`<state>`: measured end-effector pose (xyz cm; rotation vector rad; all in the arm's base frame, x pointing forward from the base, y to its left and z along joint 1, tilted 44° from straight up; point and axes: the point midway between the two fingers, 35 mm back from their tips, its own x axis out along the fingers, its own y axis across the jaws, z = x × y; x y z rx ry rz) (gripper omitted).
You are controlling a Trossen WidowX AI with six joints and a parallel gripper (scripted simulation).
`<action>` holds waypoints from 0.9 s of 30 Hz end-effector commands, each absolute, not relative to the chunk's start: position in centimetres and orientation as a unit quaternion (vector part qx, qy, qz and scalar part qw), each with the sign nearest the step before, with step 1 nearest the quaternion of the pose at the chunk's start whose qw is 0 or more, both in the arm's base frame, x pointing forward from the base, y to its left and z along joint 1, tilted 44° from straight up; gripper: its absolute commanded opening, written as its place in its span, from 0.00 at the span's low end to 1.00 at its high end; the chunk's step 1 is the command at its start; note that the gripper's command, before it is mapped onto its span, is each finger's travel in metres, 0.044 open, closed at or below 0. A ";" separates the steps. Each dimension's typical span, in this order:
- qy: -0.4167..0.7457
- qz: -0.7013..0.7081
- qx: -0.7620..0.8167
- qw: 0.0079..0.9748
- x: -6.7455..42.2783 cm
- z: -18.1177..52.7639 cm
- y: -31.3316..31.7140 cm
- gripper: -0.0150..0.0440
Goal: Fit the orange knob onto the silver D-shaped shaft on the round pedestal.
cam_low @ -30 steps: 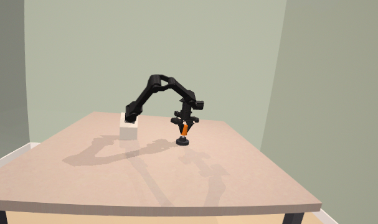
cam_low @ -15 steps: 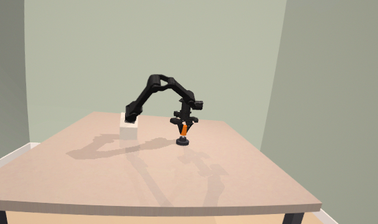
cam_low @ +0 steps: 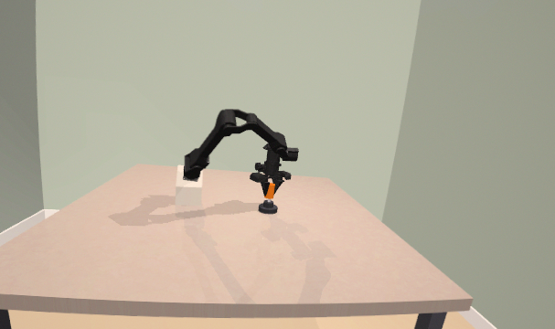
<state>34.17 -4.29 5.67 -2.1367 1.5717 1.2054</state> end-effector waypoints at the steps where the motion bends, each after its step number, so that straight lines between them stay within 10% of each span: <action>1: 0.513 0.434 -0.736 0.078 34.5 6.0 -4.1 0.25; 27: 0.494 0.456 -0.739 0.047 34.3 5.7 -4.2 0.25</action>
